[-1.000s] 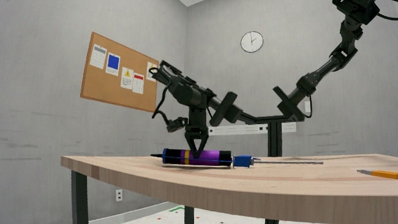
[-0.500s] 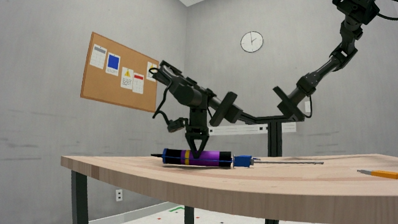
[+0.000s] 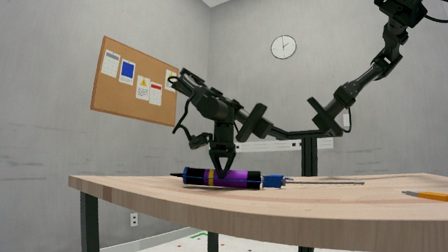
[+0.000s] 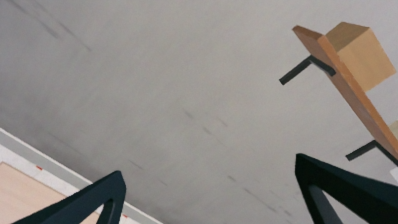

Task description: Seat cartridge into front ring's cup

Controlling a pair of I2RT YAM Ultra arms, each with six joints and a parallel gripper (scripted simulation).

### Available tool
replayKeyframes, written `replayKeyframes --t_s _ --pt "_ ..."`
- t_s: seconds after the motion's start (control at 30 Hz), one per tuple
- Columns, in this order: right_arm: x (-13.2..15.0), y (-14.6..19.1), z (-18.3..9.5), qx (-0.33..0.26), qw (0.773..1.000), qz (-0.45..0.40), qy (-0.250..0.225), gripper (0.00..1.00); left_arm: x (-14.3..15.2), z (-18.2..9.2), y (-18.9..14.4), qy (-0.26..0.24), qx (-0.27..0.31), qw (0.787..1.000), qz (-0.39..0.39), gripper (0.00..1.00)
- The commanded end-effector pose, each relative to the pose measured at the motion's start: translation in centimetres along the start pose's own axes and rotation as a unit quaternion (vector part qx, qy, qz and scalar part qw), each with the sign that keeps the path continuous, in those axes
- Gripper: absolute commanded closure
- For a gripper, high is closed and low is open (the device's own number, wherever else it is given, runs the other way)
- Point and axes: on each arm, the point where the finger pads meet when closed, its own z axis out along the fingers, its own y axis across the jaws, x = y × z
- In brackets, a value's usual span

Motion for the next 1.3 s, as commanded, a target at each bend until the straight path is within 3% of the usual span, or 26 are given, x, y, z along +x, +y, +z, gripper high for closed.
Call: replayKeyframes --t_s 0.0,1.27 --pt "-0.76 1.65 -2.71 -0.031 0.999 -0.003 -0.016 1.0 -0.98 0.21 -0.76 -0.006 0.015 1.0 0.007 0.0" --pt "-0.6 1.55 -2.61 -0.04 0.999 -0.003 -0.025 1.0 -0.98 0.21 -0.76 -0.006 0.015 1.0 0.007 0.0"
